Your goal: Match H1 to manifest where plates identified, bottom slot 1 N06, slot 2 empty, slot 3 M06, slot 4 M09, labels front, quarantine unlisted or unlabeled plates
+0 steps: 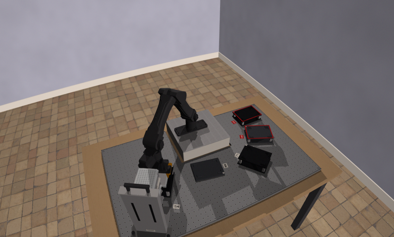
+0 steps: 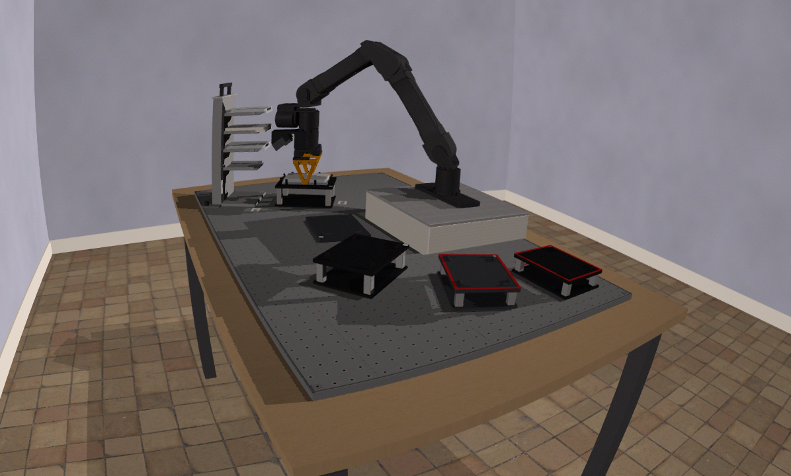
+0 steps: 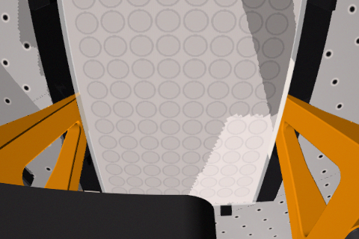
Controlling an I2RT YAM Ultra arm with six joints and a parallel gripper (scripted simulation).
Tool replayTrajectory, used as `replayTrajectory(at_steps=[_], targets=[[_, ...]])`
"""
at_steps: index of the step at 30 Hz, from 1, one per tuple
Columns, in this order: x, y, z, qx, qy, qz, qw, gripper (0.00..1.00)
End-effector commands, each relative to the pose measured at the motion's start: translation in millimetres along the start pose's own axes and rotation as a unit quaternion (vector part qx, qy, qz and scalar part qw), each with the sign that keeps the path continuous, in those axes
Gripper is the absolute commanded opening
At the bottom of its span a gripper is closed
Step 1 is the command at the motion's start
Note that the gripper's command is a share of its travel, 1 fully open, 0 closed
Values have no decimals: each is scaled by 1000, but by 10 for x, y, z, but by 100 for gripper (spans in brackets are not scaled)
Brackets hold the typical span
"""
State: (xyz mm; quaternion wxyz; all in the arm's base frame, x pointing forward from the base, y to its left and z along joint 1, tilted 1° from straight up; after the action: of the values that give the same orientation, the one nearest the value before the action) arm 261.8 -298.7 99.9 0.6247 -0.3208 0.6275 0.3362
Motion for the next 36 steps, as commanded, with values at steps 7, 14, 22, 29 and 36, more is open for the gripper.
replayTrajectory(at_steps=[7,14,22,29,36], targets=[[-224,-55,-17,4,1,-28,1000,86],[-294,-50,-17,4,1,-28,1000,86],[-356,-49,-17,4,1,-29,1000,86],[-426,-44,-18,4,1,-29,1000,86],[-476,-40,-18,4,1,-29,1000,86]])
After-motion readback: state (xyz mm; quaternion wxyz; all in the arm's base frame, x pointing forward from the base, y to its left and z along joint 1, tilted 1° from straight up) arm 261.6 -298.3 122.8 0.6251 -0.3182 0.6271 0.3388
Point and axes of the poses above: the point where the finger pads meet when closed, its own x axis out along the fingers, its own z axis across the jaws, y = z × x, the point moved 10 cm from there along -x, back along the fingers, and after that the axes turned 5 degrees about x, right-handed, at the moved point
